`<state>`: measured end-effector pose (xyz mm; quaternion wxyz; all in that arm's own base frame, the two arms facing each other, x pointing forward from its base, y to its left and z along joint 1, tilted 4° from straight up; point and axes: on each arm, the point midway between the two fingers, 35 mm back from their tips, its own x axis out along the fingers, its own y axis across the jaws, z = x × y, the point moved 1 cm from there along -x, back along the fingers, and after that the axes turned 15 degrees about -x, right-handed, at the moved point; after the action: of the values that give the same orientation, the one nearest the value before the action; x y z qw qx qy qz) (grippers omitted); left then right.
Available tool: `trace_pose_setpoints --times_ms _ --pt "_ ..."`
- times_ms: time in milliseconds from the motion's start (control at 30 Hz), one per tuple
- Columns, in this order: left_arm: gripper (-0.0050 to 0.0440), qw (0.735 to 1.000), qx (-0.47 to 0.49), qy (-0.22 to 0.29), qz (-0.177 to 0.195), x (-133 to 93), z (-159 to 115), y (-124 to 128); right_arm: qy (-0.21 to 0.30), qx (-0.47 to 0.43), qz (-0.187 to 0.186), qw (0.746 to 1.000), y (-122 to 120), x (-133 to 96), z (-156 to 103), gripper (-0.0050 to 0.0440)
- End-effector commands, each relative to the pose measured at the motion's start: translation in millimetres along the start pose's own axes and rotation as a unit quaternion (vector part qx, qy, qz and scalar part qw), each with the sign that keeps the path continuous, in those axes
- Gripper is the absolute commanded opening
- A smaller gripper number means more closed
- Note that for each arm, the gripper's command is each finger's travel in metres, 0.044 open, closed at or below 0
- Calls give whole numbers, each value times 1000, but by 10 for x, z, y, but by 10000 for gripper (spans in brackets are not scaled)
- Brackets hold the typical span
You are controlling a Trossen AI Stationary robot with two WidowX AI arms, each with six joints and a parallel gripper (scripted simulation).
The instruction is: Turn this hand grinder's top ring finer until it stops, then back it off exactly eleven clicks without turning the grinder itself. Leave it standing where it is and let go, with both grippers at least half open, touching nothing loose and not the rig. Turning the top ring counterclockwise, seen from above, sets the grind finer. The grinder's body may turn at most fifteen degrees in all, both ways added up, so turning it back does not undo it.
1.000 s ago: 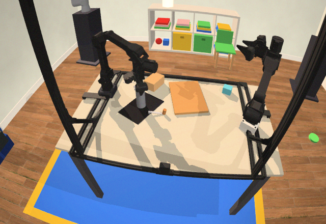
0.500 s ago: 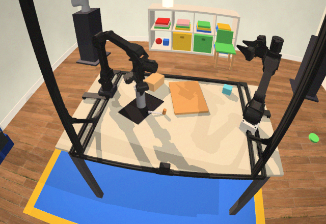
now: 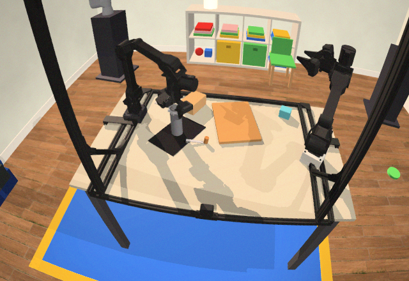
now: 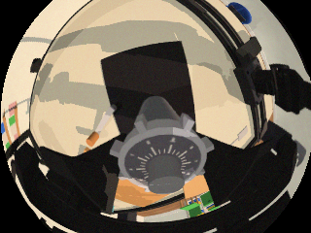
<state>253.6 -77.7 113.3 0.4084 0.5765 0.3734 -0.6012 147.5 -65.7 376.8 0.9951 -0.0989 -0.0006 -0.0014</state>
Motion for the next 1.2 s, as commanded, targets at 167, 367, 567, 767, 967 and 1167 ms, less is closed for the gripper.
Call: trace_pose_setpoints --times_ms 167,367,567,767,967,1167 --pt "303 994 -112 -1 0 0 -1 2 0 0 0 1000 -1 0 0 400" --pt "303 978 -210 -1 -1 0 -1 3 0 0 0 1000 -1 0 0 400" --pt "303 952 -306 -1 -1 0 -2 4 0 0 0 1000 -1 0 0 400" --pt "303 930 -368 -1 -1 0 -2 4 0 0 0 1000 -1 0 0 400" --pt "303 920 -391 -1 -1 0 -2 4 0 0 0 1000 -1 0 0 400" --pt "303 920 -391 -1 -1 0 -2 4 0 0 0 1000 -1 0 0 400"
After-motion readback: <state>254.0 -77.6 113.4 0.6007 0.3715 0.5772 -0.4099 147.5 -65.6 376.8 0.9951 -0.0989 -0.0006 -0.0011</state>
